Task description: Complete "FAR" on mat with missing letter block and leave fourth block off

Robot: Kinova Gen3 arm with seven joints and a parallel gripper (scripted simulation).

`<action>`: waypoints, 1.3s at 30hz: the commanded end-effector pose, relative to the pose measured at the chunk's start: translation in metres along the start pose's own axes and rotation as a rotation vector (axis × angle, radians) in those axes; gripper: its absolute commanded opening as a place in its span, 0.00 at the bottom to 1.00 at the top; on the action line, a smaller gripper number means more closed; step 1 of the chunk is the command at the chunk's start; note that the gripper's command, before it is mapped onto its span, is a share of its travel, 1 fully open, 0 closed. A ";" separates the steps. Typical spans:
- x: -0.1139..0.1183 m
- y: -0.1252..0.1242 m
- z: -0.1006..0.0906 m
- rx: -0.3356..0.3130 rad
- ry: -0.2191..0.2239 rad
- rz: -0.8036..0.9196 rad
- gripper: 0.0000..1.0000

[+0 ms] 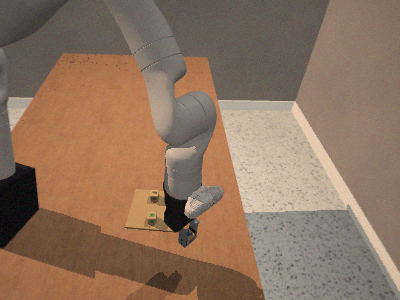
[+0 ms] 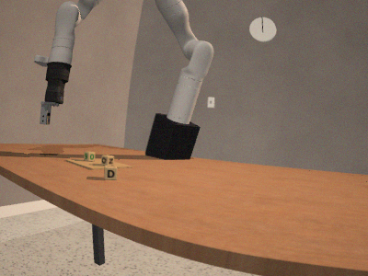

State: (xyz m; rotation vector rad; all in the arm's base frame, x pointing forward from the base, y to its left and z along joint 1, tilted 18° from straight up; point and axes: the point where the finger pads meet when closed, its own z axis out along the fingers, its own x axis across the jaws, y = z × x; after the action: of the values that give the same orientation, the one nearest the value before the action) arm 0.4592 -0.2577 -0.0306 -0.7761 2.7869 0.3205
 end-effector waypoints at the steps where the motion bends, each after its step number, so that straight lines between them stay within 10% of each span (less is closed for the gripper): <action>1: 0.000 0.006 -0.005 0.003 -0.005 -0.070 0.49; 39: -0.027 0.132 -0.006 0.007 -0.001 -1.703 0.49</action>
State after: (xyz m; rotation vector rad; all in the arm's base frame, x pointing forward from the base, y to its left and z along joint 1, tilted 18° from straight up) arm 0.4141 -0.1382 -0.0003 -2.5200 1.2699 -0.0378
